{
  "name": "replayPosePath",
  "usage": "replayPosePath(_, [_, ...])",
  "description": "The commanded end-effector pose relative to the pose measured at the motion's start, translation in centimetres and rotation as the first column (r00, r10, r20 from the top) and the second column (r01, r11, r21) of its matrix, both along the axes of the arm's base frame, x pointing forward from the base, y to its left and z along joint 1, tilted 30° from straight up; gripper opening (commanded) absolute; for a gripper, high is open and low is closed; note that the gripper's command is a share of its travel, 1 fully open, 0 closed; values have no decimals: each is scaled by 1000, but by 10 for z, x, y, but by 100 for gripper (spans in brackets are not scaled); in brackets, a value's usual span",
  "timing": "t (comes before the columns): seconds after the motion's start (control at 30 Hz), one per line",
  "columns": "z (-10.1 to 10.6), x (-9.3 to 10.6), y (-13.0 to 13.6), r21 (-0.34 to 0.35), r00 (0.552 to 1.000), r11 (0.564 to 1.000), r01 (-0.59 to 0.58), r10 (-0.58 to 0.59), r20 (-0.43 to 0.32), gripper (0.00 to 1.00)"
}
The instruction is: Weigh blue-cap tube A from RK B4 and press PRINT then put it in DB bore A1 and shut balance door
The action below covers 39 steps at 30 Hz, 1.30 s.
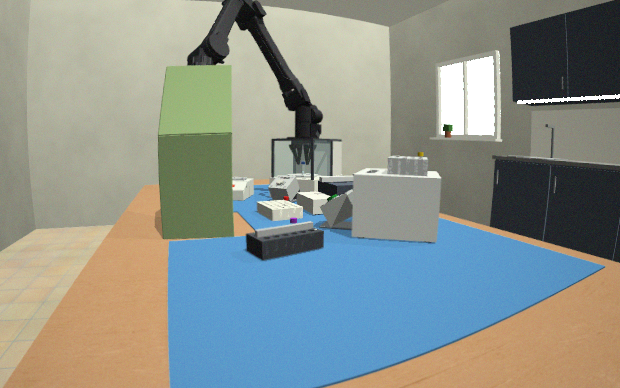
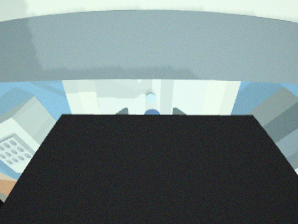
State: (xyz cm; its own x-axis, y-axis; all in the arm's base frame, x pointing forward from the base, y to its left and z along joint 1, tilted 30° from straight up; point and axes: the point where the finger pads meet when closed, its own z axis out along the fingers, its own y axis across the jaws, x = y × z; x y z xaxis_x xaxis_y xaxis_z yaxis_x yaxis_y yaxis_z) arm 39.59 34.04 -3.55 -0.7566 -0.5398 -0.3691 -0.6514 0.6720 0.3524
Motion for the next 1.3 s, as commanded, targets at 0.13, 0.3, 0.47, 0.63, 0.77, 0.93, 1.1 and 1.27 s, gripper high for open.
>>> replayPosePath(0.13, [-5, 3, 6, -1, 1000, 1000, -1, 1, 1, 36])
replayPosePath(0.3, [-5, 3, 6, -1, 1000, 1000, -1, 1, 1, 36])
replayPosePath(0.47, [-5, 3, 6, -1, 1000, 1000, -1, 1, 1, 36])
replayPosePath(0.63, [-5, 3, 6, -1, 1000, 1000, -1, 1, 1, 36])
replayPosePath(0.77, [-4, 1, 0, -9, 1000, 1000, 2, -2, -10, 36])
replayPosePath(0.93, [14, 5, -10, 3, 1000, 1000, 11, -11, 10, 36])
replayPosePath(1.1, [22, 6, -13, 6, 1000, 1000, 7, -7, 14, 36])
replayPosePath(1.27, [13, -5, -12, -8, 1000, 1000, -4, 4, -10, 36])
